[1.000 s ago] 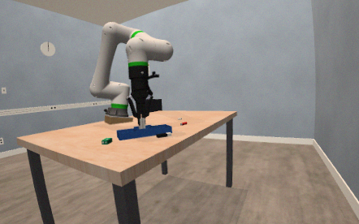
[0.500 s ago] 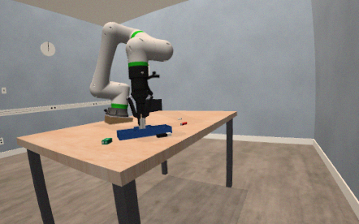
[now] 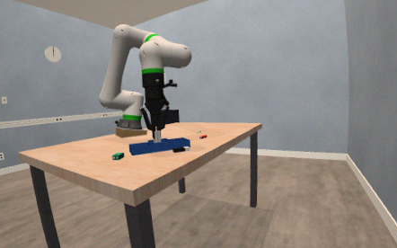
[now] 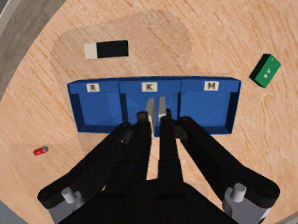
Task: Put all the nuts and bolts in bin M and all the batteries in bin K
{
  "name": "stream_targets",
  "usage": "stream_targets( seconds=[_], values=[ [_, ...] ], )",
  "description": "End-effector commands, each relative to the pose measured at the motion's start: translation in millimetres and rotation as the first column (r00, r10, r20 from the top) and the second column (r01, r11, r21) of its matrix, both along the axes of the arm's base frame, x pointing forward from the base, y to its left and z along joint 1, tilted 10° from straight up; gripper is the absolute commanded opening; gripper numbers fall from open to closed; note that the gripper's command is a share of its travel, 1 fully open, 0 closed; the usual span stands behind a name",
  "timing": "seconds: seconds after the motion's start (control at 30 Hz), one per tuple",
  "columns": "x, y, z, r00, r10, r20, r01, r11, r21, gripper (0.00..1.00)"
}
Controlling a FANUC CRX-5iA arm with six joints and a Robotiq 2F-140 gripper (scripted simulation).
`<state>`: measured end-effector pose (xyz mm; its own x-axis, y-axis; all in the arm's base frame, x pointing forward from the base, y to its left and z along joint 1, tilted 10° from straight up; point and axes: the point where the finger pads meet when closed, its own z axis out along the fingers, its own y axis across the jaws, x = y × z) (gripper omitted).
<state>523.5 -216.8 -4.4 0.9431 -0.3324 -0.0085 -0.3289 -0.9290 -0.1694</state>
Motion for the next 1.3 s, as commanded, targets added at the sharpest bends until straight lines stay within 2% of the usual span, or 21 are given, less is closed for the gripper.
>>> stream_targets(
  seconds=[0.0, 0.87, 1.0, 1.27],
  values=[
    [0.1, -0.2, 0.2, 1.000, 0.000, 0.000, 0.000, 1.000, 0.000, 0.15],
    [-1.2, -4.5, 26.5, 1.000, 0.000, 0.000, 0.000, 1.000, 0.000, 0.15],
    [-1.9, -7.1, 42.2, 1.000, 0.000, 0.000, 0.000, 1.000, 0.000, 0.15],
    [-0.2, -4.3, 52.7, 1.000, 0.000, 0.000, 0.000, 1.000, 0.000, 0.15]
  ],
)
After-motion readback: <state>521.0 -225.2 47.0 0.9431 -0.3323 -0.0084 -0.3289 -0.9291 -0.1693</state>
